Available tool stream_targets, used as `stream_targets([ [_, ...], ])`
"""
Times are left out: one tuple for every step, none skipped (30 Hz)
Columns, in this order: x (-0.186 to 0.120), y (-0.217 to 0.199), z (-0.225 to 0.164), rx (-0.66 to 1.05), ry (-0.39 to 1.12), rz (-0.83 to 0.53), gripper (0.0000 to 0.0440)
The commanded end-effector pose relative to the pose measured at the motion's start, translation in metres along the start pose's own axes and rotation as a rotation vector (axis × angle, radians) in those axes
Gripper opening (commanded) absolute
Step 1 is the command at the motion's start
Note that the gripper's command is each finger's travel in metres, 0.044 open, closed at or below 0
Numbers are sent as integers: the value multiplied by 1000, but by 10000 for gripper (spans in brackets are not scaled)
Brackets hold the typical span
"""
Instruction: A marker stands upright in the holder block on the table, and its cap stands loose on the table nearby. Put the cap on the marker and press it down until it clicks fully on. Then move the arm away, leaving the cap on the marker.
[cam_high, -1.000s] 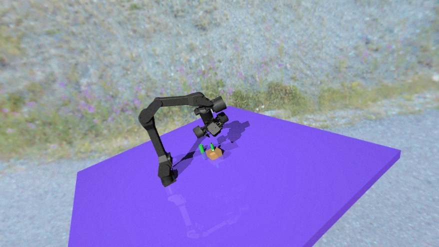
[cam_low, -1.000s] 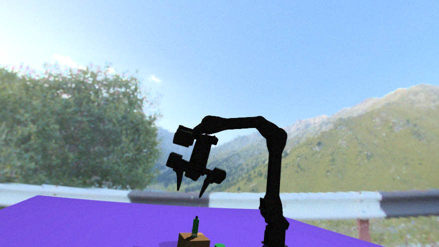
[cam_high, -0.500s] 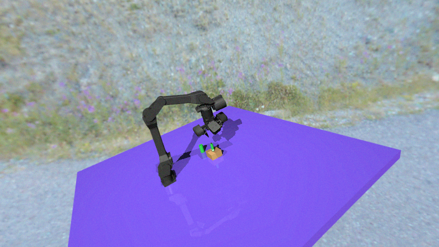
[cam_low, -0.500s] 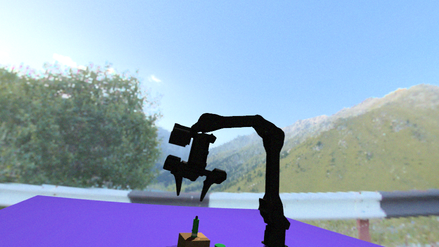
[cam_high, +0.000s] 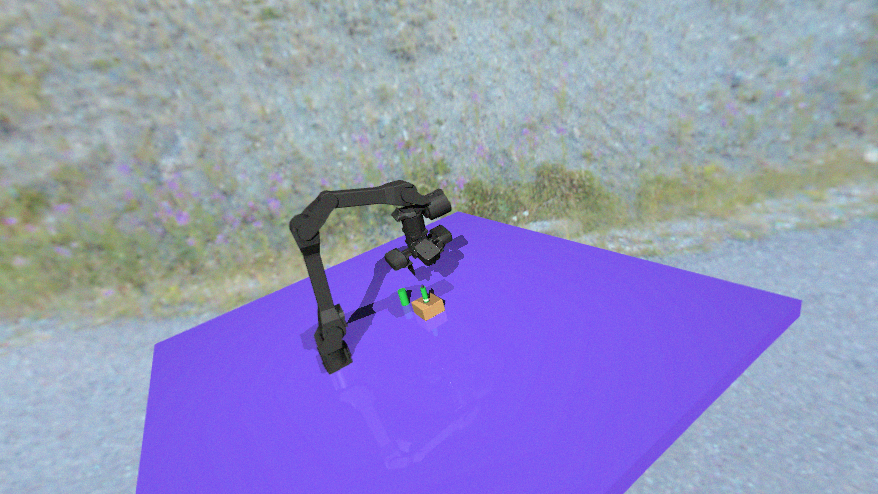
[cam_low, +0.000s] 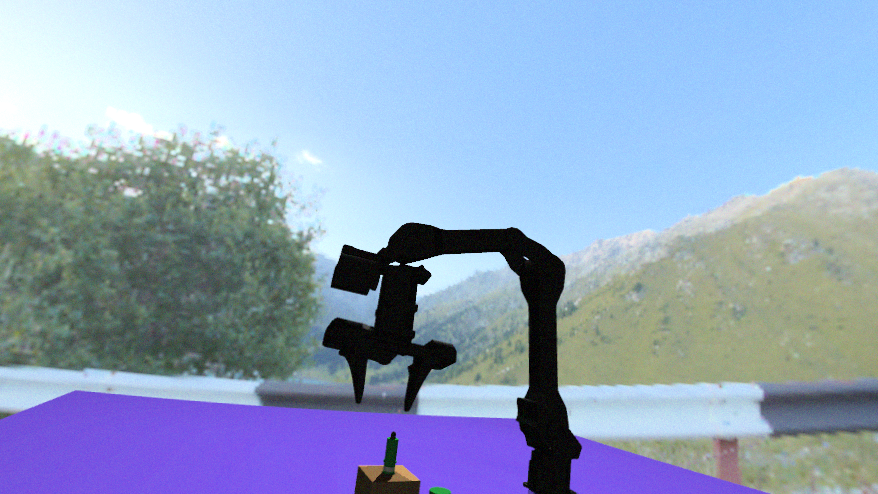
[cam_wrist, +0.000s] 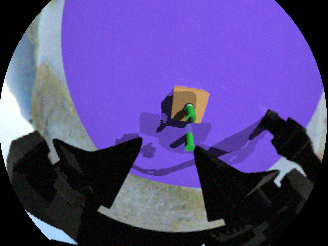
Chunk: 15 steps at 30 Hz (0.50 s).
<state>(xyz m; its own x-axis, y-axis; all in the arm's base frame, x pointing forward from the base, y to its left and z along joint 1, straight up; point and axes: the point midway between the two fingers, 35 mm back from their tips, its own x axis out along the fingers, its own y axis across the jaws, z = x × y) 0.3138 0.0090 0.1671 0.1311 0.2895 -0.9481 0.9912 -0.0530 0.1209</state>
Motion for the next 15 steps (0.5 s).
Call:
stream_targets([
  [5,1,-5,-10,-18,-24,322],
  [6,1,-7,-14,-22,-28,322],
  [7,1,-8,-17,-25,-33,323],
  [8,1,-9,-20,-29,-38,323],
  [9,1,-11,-23,-33,-42,323],
  [10,1,-12,-26,-36,-47,323],
  [12,0,-13,-29,-40,-51,323],
  [13,0,-15,-32,-43,-55,323],
  [14,0,-16,-35,-47,-60,323],
  [15,0,-17,-39,-51,-64,324],
  [16,0,-19,-41,-54,-69,324],
  [17,-1,-20,-44,-58,-73,324],
  [18,-1,-21,-47,-62,-77,324],
  [19,-1,-22,-50,-66,-81,324],
  [20,-2,-24,-53,-69,-86,324],
])
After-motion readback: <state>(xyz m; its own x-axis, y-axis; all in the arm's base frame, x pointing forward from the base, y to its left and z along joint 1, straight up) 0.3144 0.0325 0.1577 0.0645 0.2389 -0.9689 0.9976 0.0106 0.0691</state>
